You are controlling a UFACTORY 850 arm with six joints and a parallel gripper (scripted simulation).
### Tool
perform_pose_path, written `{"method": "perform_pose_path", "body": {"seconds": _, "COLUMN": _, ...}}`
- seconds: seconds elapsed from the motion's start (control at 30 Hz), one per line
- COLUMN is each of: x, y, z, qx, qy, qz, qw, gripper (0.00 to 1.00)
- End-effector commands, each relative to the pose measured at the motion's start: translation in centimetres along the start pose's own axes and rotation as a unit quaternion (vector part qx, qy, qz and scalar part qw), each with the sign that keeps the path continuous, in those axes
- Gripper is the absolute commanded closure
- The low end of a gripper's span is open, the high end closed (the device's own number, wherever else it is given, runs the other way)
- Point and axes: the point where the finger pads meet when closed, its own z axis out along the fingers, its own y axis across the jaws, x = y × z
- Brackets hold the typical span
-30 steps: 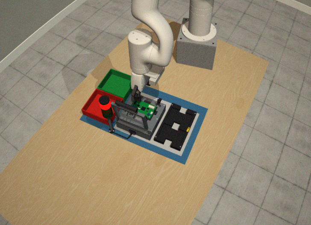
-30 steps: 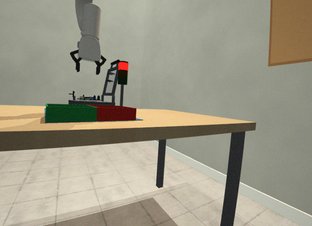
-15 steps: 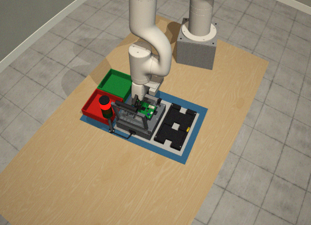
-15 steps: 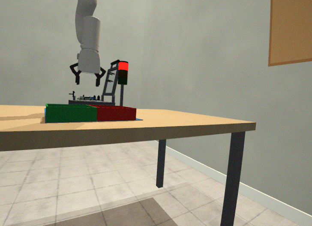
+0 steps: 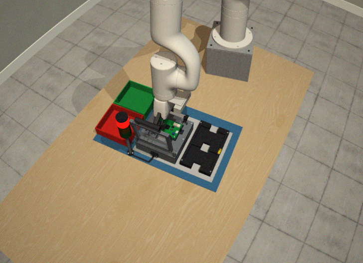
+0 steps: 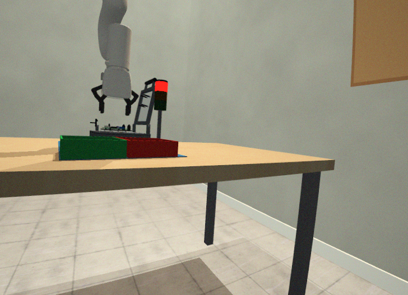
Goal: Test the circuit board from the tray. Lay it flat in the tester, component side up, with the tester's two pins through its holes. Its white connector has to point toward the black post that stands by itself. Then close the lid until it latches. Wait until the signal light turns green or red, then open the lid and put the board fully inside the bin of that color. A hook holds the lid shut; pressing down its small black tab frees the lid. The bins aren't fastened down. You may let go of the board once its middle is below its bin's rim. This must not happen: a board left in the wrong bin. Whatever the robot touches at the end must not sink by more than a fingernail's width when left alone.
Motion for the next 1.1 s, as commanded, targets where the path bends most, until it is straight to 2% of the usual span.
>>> {"method": "perform_pose_path", "body": {"seconds": 0.0, "x": 0.0, "y": 0.1, "z": 0.1, "qx": -0.001, "qy": 0.000, "qz": 0.000, "qw": 1.000, "gripper": 0.00}}
{"method": "perform_pose_path", "body": {"seconds": 0.2, "x": 0.0, "y": 0.1, "z": 1.0, "qx": -0.001, "qy": 0.000, "qz": 0.000, "qw": 1.000, "gripper": 0.00}}
{"method": "perform_pose_path", "body": {"seconds": 0.6, "x": 0.0, "y": 0.2, "z": 4.7, "qx": -0.001, "qy": 0.000, "qz": 0.000, "qw": 1.000, "gripper": 0.00}}
{"method": "perform_pose_path", "body": {"seconds": 1.07, "x": 0.0, "y": 0.2, "z": 5.1, "qx": -0.001, "qy": 0.000, "qz": 0.000, "qw": 1.000, "gripper": 0.00}}
